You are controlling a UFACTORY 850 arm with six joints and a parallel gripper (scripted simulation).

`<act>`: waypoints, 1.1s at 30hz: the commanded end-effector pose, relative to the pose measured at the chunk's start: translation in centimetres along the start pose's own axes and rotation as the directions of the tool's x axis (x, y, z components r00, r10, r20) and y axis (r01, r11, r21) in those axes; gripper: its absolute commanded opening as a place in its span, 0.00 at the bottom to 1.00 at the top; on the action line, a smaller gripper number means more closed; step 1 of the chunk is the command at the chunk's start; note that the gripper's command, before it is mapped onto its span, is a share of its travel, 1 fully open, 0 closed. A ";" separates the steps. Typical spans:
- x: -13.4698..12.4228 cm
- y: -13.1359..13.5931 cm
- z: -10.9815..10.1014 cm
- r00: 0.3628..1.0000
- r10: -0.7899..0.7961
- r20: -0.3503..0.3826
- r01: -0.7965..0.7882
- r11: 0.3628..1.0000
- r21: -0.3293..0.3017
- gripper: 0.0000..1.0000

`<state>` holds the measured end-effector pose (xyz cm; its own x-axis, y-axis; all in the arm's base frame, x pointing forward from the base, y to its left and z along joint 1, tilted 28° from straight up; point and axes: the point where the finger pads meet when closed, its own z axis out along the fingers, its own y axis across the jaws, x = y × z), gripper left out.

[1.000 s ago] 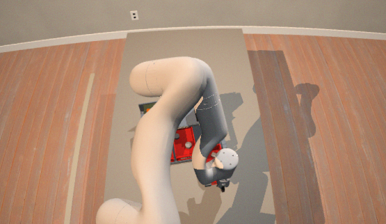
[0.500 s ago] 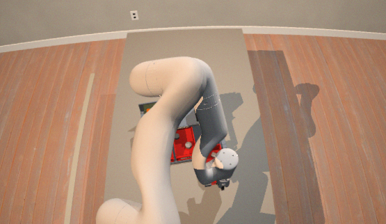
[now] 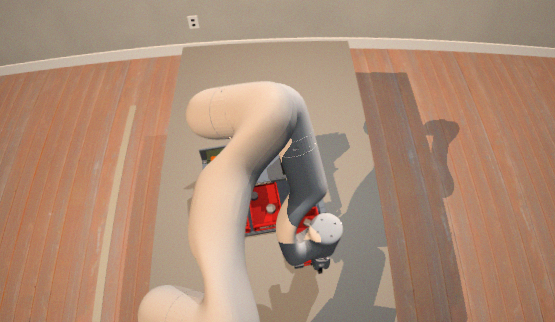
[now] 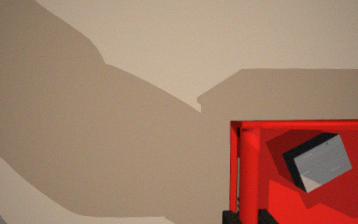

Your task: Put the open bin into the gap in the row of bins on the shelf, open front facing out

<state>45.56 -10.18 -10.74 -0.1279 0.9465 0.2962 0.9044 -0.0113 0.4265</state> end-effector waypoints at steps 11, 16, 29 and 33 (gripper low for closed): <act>0.0 0.0 0.0 1.000 0.000 0.000 0.000 1.000 -0.001 0.00; 0.0 0.0 0.0 1.000 0.000 0.000 0.000 1.000 -0.001 0.00; 0.0 0.0 0.0 1.000 0.000 0.000 0.000 1.000 -0.001 0.00; 0.0 0.1 -1.0 1.000 0.000 0.000 0.000 1.000 -0.001 0.00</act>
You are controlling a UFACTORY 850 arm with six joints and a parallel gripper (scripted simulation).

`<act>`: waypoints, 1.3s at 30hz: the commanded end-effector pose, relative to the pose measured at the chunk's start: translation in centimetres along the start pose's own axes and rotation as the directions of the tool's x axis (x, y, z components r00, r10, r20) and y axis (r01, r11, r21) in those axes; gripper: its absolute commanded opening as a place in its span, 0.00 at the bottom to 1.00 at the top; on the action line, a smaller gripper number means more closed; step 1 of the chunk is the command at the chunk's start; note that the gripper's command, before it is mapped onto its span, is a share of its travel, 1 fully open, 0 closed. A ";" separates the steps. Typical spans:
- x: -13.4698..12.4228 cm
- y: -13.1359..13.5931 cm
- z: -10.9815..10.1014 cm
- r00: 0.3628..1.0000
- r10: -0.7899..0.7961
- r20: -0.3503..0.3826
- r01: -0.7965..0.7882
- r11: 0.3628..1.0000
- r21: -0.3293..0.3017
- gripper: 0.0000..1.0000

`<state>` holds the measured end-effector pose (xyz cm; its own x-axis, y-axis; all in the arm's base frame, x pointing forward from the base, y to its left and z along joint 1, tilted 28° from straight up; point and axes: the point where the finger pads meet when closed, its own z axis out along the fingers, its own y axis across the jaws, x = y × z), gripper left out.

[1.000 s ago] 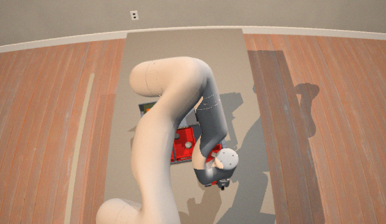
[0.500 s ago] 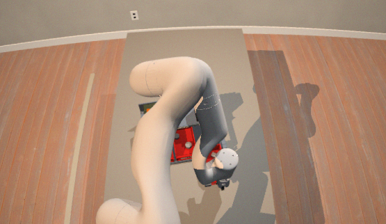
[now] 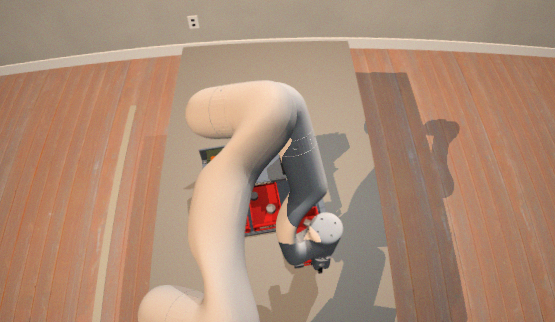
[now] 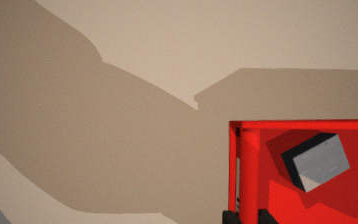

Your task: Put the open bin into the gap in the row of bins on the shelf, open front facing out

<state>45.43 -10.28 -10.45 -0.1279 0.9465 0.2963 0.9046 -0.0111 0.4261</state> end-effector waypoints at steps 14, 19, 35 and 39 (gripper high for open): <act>0.0 0.1 -1.1 1.000 0.000 0.001 0.000 1.000 -0.001 0.00; 0.0 0.2 -1.8 1.000 0.000 0.001 0.000 1.000 -0.001 0.00; 0.0 0.2 -1.5 1.000 0.000 0.001 0.000 1.000 -0.001 0.00; 0.0 0.2 -1.5 1.000 0.000 0.001 0.000 1.000 -0.001 0.00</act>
<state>44.93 -10.77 -9.11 -0.1279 0.9465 0.2963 0.9045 -0.0112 0.4263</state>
